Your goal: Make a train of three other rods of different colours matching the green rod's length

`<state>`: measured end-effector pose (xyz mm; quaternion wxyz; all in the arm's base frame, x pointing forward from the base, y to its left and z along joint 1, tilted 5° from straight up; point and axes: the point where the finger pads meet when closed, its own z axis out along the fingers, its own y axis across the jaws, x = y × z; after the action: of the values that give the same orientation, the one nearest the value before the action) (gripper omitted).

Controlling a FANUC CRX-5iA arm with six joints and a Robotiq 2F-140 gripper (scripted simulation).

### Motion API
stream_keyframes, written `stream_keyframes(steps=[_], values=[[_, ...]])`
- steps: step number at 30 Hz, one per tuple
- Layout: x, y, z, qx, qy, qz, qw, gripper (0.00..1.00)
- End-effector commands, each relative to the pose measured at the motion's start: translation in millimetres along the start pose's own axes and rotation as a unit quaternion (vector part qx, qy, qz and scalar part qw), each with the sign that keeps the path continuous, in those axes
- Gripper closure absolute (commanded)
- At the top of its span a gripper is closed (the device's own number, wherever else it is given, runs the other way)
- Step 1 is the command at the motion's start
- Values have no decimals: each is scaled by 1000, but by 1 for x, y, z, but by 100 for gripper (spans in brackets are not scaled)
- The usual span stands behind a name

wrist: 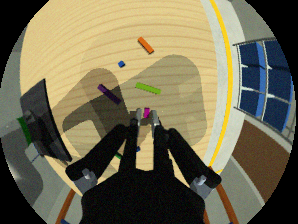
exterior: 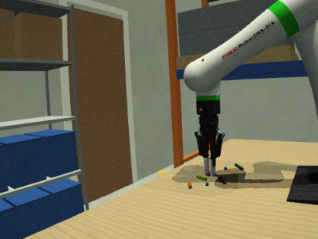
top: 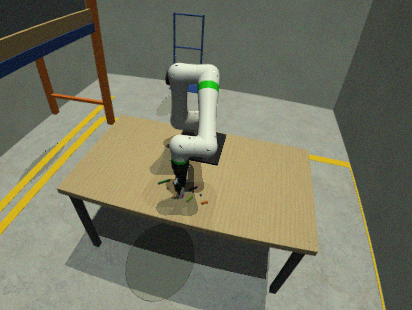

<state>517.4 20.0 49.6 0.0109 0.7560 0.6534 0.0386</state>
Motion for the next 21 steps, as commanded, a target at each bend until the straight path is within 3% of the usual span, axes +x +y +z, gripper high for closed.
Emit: stream_keyframes(steps=[1, 21], values=[[0, 0, 3, 0, 0, 0, 1000, 85], [0, 0, 5, 0, 0, 0, 1000, 85]])
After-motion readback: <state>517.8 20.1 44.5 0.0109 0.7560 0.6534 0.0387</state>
